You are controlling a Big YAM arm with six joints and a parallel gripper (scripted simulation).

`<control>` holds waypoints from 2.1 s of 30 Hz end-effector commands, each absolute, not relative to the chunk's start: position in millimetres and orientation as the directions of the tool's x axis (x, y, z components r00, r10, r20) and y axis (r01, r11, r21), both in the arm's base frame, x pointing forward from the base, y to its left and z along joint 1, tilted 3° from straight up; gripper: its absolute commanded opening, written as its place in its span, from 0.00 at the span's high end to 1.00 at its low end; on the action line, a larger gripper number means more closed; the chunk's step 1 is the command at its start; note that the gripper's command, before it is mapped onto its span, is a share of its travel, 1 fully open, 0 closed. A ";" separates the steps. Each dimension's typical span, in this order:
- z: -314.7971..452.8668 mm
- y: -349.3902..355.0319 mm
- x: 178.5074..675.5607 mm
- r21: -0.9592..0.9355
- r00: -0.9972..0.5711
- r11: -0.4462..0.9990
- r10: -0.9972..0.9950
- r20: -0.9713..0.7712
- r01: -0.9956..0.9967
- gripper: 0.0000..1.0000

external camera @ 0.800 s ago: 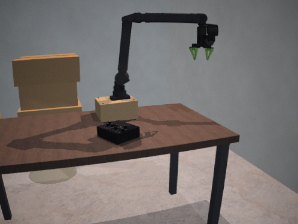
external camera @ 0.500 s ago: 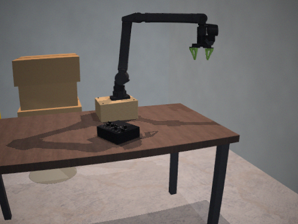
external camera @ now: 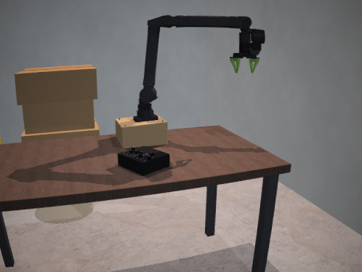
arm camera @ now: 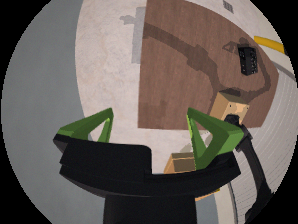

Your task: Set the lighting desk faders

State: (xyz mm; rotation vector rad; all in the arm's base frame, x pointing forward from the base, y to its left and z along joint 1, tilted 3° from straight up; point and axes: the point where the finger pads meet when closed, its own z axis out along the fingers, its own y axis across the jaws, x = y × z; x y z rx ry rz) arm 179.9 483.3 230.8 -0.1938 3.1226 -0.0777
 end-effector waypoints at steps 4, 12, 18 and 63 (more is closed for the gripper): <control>229.0 448.0 245.7 -0.022 -0.993 0.994 -0.111 -0.028 -0.110 0.00; 216.8 394.7 307.0 -0.014 -0.994 0.995 -0.102 -0.033 -0.101 0.00; 193.0 312.6 371.4 -0.020 -0.995 0.996 -0.089 -0.033 -0.089 0.00; 86.4 -84.0 391.3 -0.048 -0.999 0.998 -0.050 0.001 -0.050 0.00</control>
